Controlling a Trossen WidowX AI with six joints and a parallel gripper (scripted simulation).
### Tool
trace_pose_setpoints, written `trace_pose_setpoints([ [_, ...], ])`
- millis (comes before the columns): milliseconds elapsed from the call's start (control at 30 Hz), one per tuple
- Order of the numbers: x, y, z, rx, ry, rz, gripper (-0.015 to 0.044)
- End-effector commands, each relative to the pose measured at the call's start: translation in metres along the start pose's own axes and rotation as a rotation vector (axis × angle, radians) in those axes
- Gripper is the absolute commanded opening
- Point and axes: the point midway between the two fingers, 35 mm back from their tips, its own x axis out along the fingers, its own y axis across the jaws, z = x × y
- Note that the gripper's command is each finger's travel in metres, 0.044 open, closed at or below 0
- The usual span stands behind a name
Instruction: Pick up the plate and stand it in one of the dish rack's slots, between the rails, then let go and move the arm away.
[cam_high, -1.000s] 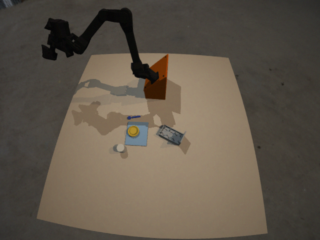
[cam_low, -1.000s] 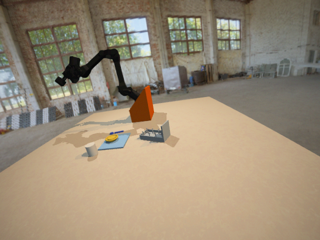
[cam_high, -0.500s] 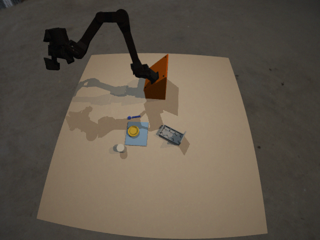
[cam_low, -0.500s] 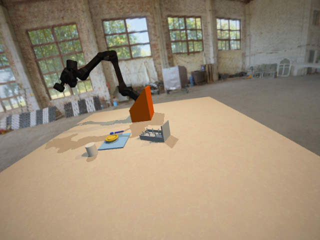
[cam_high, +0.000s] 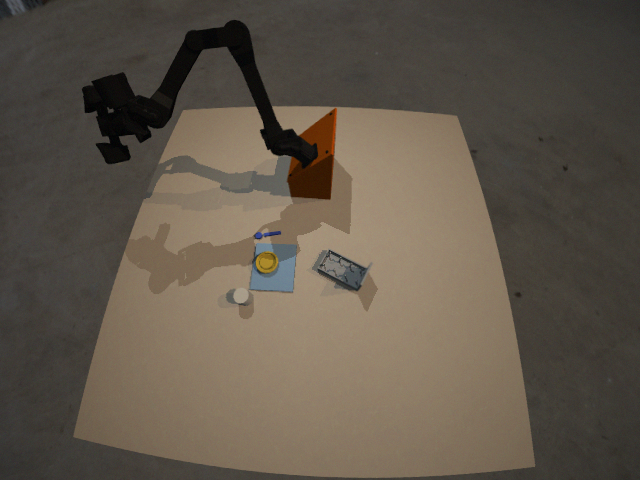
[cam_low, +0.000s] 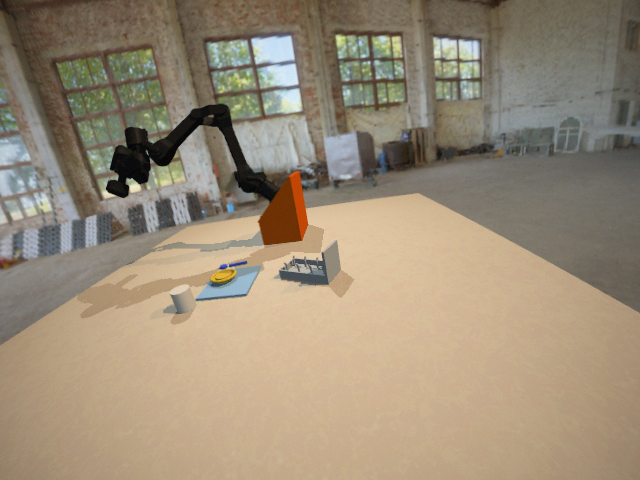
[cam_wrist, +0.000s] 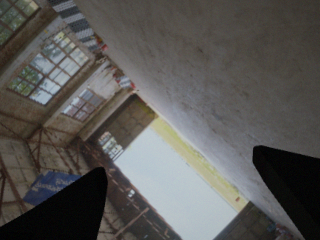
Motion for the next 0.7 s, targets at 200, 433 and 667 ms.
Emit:
trace_pose_setpoints([
  [200,-0.006,-0.039,-0.007,-0.152,0.019,-0.113,0.04],
  [433,-0.015,-0.074,-0.015,-0.278,0.059,-0.22,0.04],
  [667,-0.025,-0.108,-0.019,-0.425,0.095,-0.32,0.04],
])
